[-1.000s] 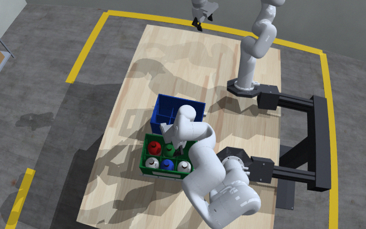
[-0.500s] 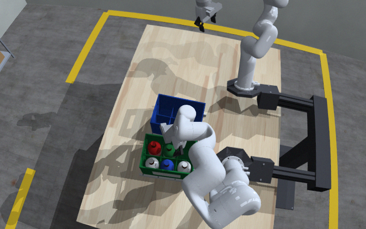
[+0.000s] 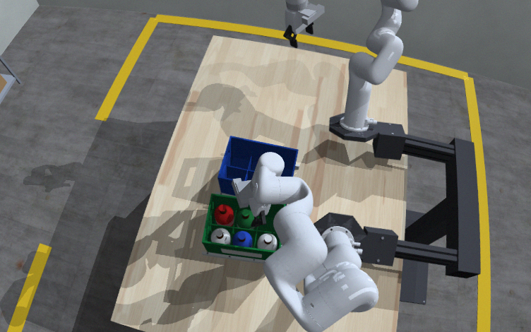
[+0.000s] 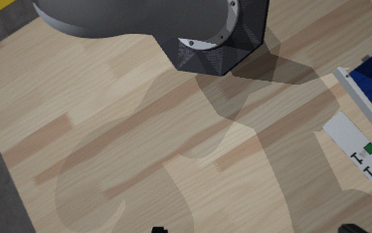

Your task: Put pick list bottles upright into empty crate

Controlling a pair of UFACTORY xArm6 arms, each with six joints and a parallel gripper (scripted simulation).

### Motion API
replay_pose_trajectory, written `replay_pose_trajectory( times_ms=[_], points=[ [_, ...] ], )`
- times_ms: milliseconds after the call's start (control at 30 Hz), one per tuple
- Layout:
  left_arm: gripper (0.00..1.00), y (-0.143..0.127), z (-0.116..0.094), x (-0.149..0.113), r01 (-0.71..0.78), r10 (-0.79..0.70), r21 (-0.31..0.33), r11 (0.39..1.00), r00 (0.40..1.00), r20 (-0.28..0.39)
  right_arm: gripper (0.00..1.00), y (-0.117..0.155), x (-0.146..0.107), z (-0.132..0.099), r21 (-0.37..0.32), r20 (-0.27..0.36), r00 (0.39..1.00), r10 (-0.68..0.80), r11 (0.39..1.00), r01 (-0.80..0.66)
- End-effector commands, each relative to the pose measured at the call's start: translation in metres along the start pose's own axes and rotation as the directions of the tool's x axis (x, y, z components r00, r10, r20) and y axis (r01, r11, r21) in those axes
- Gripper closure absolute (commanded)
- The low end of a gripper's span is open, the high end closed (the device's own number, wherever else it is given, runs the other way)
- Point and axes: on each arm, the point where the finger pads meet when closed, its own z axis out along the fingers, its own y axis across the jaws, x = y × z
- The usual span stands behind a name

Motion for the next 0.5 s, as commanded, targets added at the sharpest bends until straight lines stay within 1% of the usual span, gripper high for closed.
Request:
replay_pose_trajectory(
  times_ms=[0, 133, 300, 400, 467],
  points=[
    [0.00, 0.001, -0.001, 0.001, 0.002, -0.002, -0.003, 1.000, 1.000, -0.001, 0.00, 0.012, 0.013, -0.010, -0.015, 0.037, 0.997, -0.067, 0.998, 0.068],
    [0.00, 0.001, -0.001, 0.001, 0.002, -0.002, -0.003, 1.000, 1.000, -0.001, 0.00, 0.027, 0.034, -0.022, -0.030, 0.090, 0.982, -0.166, 0.985, 0.169],
    [0.00, 0.001, -0.001, 0.001, 0.002, -0.002, -0.003, 1.000, 1.000, -0.001, 0.00, 0.041, 0.061, -0.035, -0.041, 0.155, 0.948, -0.278, 0.957, 0.287],
    [0.00, 0.001, -0.001, 0.001, 0.002, -0.002, -0.003, 1.000, 1.000, -0.001, 0.00, 0.046, 0.074, -0.040, -0.043, 0.181, 0.929, -0.323, 0.941, 0.335],
    [0.00, 0.001, -0.001, 0.001, 0.002, -0.002, -0.003, 1.000, 1.000, -0.001, 0.00, 0.046, 0.074, -0.040, -0.043, 0.181, 0.929, -0.323, 0.941, 0.335]
  ],
)
